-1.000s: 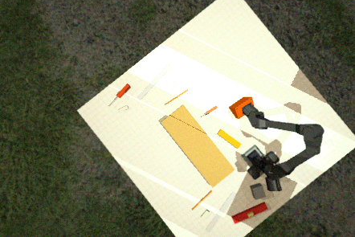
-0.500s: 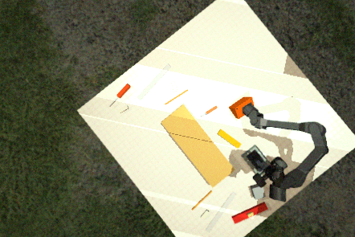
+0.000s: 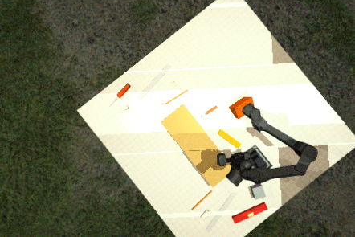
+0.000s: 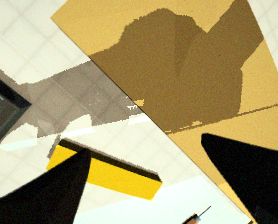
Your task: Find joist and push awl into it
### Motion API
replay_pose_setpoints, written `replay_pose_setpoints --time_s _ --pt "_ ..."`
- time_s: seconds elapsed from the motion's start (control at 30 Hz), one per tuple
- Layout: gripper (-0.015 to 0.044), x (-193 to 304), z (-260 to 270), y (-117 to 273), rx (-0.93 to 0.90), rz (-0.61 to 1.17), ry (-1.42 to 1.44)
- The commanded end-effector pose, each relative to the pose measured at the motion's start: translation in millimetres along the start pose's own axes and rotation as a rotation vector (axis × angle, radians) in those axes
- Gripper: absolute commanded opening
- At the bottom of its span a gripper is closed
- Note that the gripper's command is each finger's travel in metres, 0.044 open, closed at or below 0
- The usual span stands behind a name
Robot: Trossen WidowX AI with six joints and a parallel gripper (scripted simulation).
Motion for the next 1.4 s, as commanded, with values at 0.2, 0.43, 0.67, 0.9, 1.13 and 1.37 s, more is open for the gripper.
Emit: replay_pose_setpoints --time_s 0.2,0.43,0.67,0.9,1.13,1.37 --pt "0.0440 146 -73 -15 -0.001 0.168 -0.516" --pt "0.0440 252 -58 -25 -0.107 0.197 -0.890" --pt "0.0440 283 -40 -32 -0.170 0.182 -1.021" --pt "0.0440 282 -43 -32 -0.170 0.182 -1.021" --pt "0.0440 280 -46 -35 -0.170 0.182 -1.021" --pt "0.0440 281 -45 -47 -0.169 0.181 -1.021"
Point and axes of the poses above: the point midway between the two fingers, 35 mm back from their tips, its own y axis back along the fingers, its own z axis across the jaws, x = y × z, the point moved 1 cm from there along y, back along the fingers, and after that the axes turned 2 degrees about y, right-handed, at the moved point
